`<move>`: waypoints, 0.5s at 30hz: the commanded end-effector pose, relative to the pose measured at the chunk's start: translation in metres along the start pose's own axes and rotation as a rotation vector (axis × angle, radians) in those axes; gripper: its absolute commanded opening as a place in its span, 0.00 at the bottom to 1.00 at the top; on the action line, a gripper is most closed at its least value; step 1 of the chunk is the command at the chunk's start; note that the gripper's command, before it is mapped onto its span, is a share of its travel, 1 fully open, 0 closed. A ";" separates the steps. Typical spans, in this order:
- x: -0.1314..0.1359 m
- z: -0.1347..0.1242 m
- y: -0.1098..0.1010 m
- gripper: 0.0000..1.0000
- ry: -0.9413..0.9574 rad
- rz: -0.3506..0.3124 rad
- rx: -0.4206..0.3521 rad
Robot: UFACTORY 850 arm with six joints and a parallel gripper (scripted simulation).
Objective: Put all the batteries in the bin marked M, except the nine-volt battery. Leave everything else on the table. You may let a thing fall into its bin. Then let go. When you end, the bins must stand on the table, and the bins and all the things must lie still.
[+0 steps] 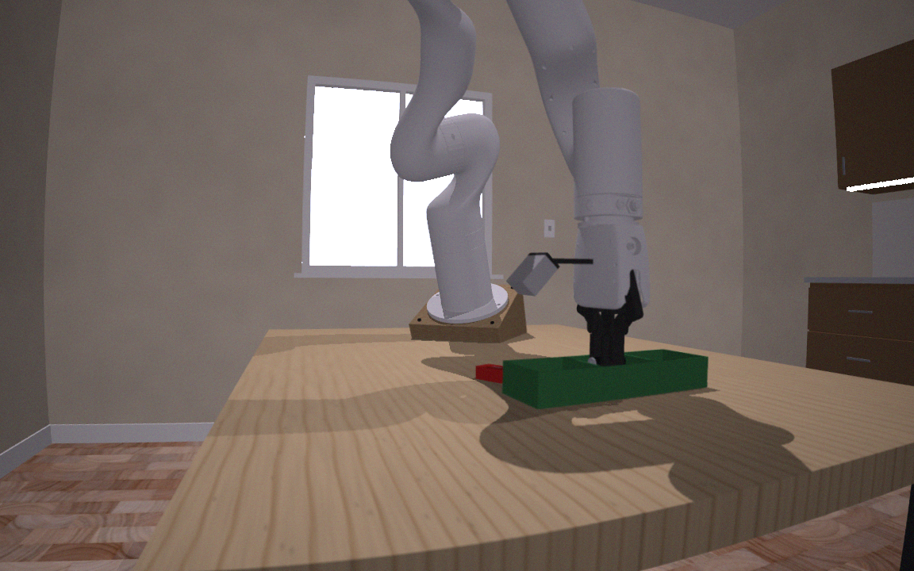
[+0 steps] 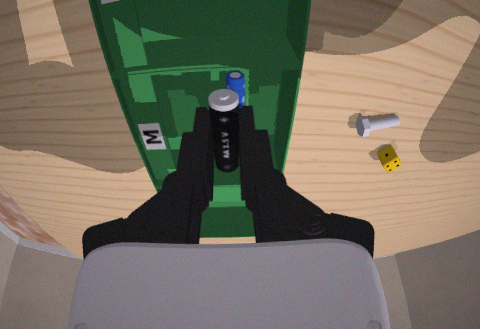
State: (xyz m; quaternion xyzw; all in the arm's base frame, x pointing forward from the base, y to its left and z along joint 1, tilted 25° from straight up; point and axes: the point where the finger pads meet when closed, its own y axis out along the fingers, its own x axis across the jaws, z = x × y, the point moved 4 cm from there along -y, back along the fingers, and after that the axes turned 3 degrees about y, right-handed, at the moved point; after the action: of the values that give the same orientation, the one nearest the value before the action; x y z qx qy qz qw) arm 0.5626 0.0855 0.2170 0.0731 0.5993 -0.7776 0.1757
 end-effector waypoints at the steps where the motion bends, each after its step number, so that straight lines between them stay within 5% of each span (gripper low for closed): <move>1: -0.001 0.000 0.000 0.00 0.000 0.002 0.000; 8: -0.001 0.000 0.000 0.00 0.000 0.002 0.000; 9: -0.001 0.000 0.000 0.28 0.000 0.002 0.000; 15: -0.001 0.000 0.000 0.28 0.000 0.002 0.000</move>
State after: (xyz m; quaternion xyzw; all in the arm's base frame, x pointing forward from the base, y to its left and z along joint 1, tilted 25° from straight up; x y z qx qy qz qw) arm 0.5626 0.0855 0.2167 0.0733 0.5993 -0.7776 0.1758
